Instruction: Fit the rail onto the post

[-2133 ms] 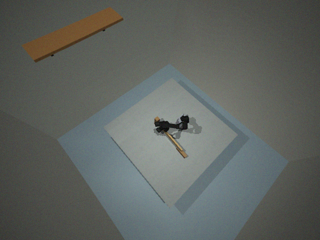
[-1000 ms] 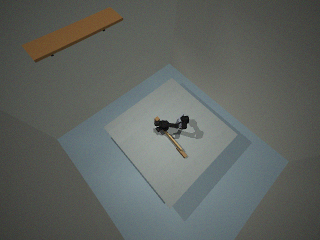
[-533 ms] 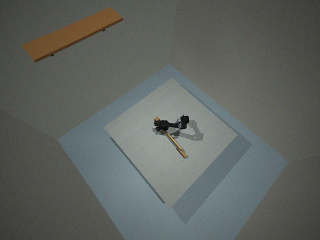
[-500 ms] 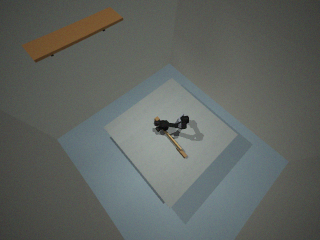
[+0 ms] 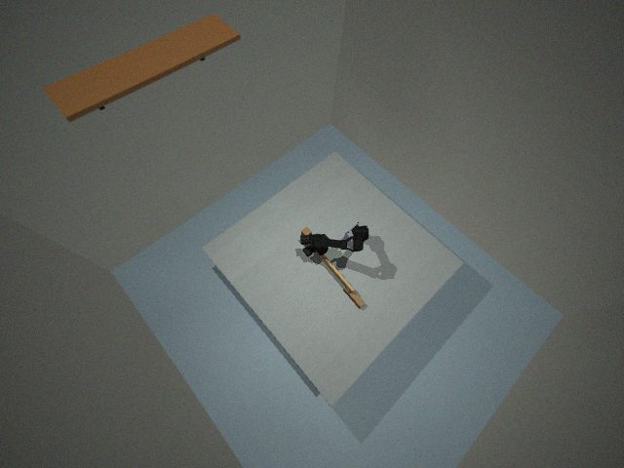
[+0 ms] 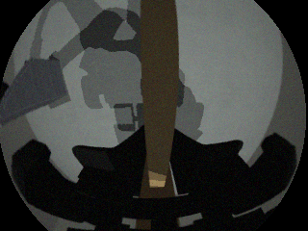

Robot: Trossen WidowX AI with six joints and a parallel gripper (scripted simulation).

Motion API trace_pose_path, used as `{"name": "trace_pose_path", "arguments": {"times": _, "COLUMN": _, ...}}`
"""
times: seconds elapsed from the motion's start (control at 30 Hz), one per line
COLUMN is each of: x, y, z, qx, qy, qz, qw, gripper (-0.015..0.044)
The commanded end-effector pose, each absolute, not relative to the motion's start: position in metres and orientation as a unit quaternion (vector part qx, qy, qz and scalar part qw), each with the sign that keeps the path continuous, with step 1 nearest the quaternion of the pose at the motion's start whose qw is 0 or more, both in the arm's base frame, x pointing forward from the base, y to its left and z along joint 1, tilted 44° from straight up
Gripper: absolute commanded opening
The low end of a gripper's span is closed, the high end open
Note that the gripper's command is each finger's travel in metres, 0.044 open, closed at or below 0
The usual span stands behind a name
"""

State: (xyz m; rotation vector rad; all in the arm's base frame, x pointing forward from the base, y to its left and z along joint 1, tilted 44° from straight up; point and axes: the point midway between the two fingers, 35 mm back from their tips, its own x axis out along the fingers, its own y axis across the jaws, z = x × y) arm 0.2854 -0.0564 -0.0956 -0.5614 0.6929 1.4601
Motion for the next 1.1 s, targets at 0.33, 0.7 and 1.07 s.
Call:
{"name": "trace_pose_path", "arguments": {"times": 0.33, "x": 0.2867, "y": -0.0631, "z": -0.0978, "qx": -0.252, "qy": 0.306, "qz": 0.641, "qw": 0.658, "gripper": 0.0000}}
{"name": "trace_pose_path", "arguments": {"times": 0.7, "x": 0.2865, "y": -0.0654, "z": -0.0998, "qx": -0.252, "qy": 0.306, "qz": 0.641, "qw": 0.658, "gripper": 0.0000}}
{"name": "trace_pose_path", "arguments": {"times": 1.07, "x": 0.2863, "y": -0.0676, "z": -0.1018, "qx": -0.252, "qy": 0.306, "qz": 0.641, "qw": 0.658, "gripper": 0.0000}}
